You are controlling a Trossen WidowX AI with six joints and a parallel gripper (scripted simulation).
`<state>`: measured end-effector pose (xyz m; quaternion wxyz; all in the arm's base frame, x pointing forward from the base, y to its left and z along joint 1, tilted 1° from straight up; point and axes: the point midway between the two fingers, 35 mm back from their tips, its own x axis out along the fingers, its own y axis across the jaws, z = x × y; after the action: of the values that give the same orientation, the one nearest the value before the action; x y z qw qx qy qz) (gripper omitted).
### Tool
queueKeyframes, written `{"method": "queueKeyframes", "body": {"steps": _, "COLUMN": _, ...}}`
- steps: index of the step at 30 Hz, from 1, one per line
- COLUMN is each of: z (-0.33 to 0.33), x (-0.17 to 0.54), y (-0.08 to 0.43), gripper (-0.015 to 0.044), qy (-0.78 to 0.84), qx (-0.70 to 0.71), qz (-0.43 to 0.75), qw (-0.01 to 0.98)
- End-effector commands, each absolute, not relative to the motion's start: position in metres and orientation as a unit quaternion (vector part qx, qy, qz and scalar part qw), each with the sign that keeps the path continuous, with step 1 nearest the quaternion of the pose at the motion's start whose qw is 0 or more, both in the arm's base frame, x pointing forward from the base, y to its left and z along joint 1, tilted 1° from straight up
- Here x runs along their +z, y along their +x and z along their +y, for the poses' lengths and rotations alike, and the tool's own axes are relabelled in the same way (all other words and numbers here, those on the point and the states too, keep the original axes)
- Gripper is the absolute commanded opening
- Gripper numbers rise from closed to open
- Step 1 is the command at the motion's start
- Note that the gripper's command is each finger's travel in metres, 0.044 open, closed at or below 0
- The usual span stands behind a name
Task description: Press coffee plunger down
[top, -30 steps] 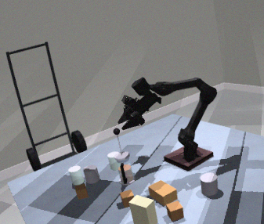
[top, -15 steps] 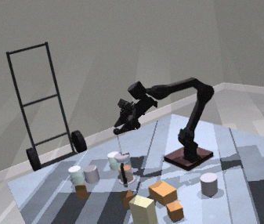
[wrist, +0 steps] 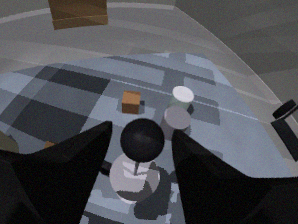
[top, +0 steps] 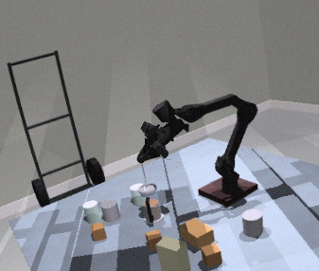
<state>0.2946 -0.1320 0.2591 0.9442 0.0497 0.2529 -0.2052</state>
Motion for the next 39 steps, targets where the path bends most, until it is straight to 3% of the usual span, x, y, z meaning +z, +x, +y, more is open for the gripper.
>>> {"method": "queueKeyframes", "body": {"steps": 1, "z": -0.133, "x": 0.259, "y": 0.295, "gripper": 0.0125, "qy": 0.051, "qx": -0.207, "qz": 0.252, "qw": 0.944}}
{"method": "queueKeyframes", "body": {"steps": 39, "z": -0.136, "x": 0.216, "y": 0.301, "gripper": 0.0125, "qy": 0.051, "qx": -0.207, "qz": 0.252, "qw": 0.944}}
